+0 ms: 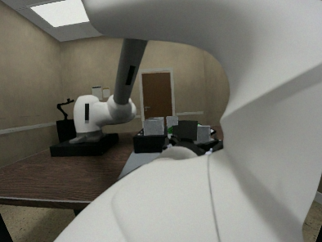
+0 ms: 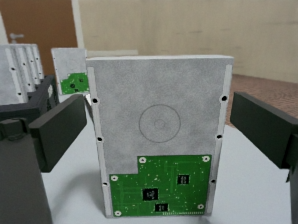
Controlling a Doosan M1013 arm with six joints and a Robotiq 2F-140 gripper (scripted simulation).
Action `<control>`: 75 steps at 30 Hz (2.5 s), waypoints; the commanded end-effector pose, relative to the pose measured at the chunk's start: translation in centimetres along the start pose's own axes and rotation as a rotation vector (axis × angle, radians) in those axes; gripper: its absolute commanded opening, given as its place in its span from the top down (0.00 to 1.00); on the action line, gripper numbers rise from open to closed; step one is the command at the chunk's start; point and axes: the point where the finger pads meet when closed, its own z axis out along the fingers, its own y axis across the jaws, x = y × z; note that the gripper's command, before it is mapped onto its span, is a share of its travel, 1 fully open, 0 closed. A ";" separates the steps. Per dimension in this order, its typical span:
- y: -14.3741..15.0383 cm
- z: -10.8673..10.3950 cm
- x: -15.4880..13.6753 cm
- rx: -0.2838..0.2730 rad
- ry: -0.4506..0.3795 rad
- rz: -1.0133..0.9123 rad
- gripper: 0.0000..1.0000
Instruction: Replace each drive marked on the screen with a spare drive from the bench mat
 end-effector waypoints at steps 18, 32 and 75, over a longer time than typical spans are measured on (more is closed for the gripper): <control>0.0 -0.1 0.1 0.000 0.000 -0.001 0.11; 0.0 -1.1 0.1 0.000 0.000 -0.001 0.11; 0.0 -4.8 0.1 0.000 0.000 -0.001 0.11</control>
